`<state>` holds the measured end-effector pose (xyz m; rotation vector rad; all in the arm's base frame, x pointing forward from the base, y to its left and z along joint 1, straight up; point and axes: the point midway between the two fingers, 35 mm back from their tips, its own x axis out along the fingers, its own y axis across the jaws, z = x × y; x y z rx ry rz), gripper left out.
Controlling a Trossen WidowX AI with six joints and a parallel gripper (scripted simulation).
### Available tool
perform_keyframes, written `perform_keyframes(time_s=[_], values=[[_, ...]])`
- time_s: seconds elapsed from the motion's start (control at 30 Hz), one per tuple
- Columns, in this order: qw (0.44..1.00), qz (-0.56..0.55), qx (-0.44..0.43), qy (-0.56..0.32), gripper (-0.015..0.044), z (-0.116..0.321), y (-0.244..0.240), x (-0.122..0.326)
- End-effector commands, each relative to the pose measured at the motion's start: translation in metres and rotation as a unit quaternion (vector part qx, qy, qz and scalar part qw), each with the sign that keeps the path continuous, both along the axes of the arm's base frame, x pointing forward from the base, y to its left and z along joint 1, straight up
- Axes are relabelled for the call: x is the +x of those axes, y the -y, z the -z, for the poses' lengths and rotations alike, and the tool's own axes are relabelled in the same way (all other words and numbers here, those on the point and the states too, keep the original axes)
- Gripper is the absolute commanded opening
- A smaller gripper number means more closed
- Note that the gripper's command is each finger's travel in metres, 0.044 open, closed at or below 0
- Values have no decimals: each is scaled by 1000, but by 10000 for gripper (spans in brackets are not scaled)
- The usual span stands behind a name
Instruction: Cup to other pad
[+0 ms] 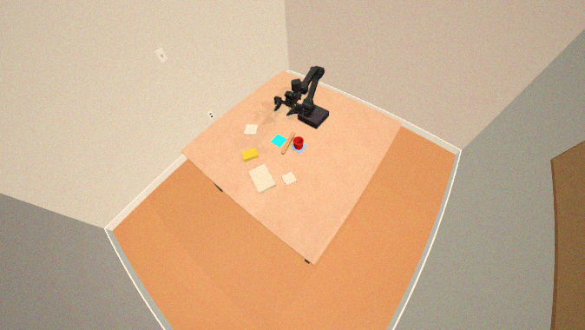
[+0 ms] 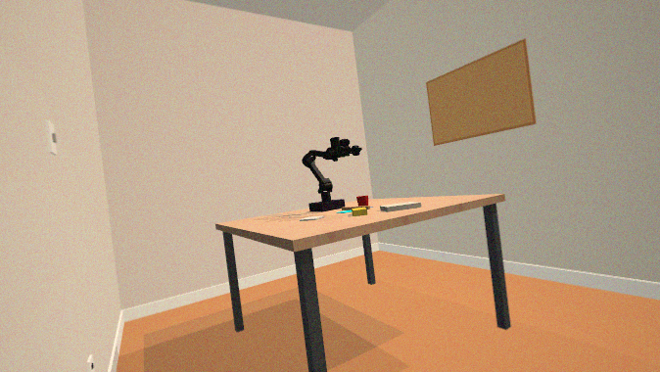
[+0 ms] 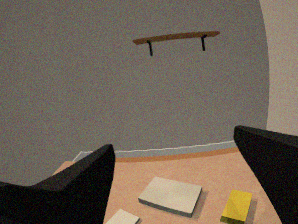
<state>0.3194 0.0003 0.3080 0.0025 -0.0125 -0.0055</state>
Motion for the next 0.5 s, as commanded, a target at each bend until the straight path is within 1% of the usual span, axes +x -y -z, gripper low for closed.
perform_keyframes(time_s=[0.0, 0.03, 0.1, 0.2, 0.27, 0.3, 0.4, 0.47], values=[[1000, -1, 7, -8, 374, 3, -1, 2], [999, -4, 29, -34, 347, 13, -3, 6], [986, -4, 109, -128, 295, 49, -11, 17], [931, 32, 229, -281, 216, 108, -25, 21], [876, 80, 295, -373, 164, 145, -34, 13], [844, 111, 322, -415, 148, 161, -38, 6], [732, 225, 380, -519, 148, 202, -47, -21], [650, 316, 398, -565, 148, 221, -51, -44]])
